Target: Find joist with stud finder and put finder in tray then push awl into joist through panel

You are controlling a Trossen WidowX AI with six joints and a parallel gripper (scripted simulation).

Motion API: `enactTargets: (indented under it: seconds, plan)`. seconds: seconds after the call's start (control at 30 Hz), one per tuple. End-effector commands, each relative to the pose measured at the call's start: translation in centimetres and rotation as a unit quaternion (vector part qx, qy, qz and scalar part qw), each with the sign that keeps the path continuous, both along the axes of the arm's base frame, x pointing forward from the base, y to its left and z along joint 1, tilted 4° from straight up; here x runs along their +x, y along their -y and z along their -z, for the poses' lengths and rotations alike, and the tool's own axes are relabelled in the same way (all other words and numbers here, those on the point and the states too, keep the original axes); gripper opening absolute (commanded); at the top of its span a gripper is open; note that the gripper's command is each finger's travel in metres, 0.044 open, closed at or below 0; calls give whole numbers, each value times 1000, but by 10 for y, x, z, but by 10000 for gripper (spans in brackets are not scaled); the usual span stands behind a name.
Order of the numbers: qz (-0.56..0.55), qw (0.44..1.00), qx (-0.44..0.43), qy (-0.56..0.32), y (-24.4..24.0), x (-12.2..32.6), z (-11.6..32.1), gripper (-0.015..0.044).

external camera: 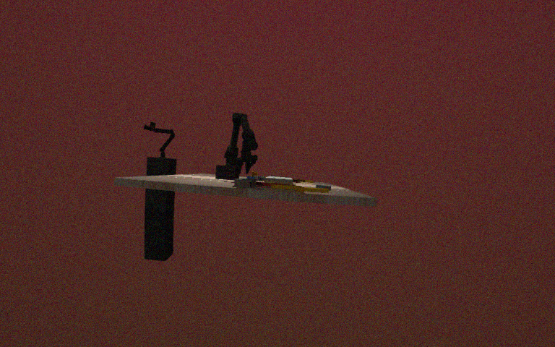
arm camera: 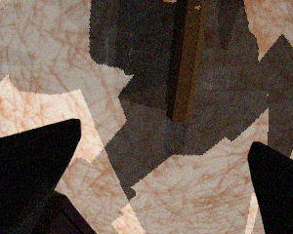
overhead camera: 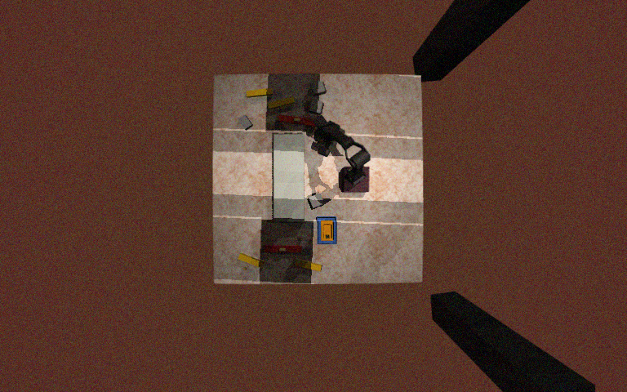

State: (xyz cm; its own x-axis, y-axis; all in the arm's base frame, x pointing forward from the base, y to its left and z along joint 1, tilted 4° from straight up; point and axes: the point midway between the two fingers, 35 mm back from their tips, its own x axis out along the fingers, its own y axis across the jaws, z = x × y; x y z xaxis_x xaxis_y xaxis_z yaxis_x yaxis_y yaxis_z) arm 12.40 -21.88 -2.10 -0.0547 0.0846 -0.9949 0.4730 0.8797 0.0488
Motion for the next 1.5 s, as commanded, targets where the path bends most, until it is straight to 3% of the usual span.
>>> enactTargets:
  seconds: [0.0, 1.4, 1.47]
  plan:
    - [-1, 1000, 2, -3, 4, -1, 2, 440]
    - [-1, 1000, 3, -3, 4, -1, 52, 440]
    - [-1, 1000, 3, -3, 4, -1, 52, 387]
